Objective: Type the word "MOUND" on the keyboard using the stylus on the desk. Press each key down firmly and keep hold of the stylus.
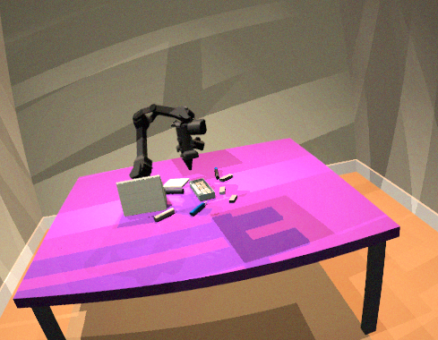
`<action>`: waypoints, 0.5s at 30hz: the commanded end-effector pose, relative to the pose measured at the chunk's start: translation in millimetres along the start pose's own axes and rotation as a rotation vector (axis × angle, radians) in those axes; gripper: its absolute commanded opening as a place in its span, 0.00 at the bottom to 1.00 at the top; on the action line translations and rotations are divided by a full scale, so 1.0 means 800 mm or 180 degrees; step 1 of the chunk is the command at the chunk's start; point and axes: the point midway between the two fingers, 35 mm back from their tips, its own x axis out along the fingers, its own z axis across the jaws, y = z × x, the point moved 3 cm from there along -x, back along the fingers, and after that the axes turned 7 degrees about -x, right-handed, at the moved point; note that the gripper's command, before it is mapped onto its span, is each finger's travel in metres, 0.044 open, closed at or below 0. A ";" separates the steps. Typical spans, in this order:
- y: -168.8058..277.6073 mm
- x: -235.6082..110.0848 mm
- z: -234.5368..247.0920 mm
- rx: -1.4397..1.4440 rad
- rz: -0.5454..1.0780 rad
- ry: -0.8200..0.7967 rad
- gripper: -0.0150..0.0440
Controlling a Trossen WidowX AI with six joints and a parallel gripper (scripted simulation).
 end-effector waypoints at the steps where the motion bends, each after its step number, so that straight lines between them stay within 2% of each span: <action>1: 0.002 -0.005 0.001 -0.0003 0.0036 -0.0012 0.25; 6: 0.001 -0.001 0.000 -0.0007 0.0008 -0.0006 0.25; 10: 0.001 -0.001 0.000 -0.0008 0.0009 -0.0007 0.43; 14: 0.001 -0.001 0.000 -0.0008 0.0010 -0.0008 0.25; 15: 0.001 -0.001 0.000 -0.0008 0.0010 -0.0008 0.25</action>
